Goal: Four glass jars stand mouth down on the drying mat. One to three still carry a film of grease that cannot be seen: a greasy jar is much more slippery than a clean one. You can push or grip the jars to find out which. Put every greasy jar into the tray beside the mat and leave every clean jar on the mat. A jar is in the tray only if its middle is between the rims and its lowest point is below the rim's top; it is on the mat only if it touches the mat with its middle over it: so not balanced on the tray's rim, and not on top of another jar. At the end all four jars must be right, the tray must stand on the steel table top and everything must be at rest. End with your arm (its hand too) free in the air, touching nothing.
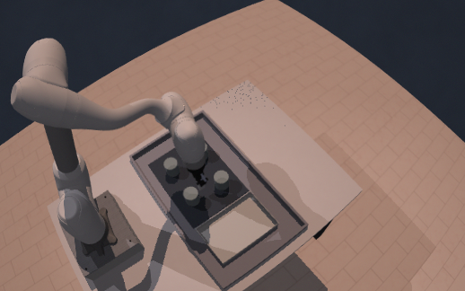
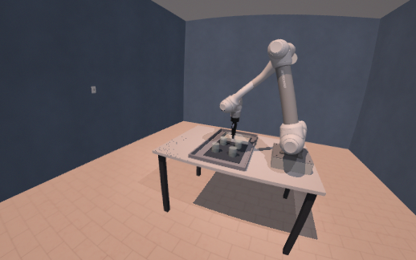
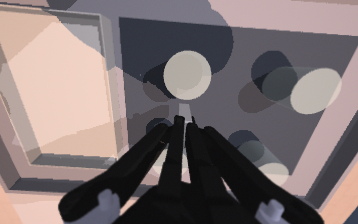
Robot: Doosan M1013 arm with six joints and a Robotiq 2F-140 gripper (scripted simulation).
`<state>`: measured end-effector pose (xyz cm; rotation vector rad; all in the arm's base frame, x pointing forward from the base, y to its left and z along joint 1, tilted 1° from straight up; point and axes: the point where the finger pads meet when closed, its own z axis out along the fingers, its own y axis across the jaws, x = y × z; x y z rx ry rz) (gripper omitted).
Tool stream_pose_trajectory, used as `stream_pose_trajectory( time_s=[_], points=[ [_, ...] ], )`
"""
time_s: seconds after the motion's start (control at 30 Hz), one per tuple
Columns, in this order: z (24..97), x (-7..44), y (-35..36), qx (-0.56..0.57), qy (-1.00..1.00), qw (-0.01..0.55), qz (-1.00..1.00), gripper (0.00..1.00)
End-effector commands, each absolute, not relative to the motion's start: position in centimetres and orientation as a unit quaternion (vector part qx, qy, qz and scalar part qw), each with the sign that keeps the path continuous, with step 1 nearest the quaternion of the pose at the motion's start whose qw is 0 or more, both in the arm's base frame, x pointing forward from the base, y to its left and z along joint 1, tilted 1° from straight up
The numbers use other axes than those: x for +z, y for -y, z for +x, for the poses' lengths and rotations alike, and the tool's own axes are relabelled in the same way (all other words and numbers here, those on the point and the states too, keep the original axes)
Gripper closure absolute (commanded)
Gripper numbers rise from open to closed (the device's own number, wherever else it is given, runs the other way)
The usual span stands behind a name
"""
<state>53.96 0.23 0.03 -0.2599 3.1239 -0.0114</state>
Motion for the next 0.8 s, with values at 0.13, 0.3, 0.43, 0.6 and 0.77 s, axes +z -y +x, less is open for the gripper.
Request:
stream_pose_trajectory(
  time_s=[0.13,0.3,0.43,0.6,0.77],
  points=[
    [53.90,0.04,-0.22,-0.004,-0.997,0.004,-0.083,1.00],
    [53.83,0.04,-0.21,-0.004,-0.997,0.004,-0.083,1.00],
    [53.78,0.04,-0.20,-0.004,-0.997,0.004,-0.083,1.00],
    [53.74,0.04,-0.19,-0.004,-0.997,0.004,-0.083,1.00],
    [53.67,0.04,-0.18,-0.004,-0.997,0.004,-0.083,1.00]
  ],
)
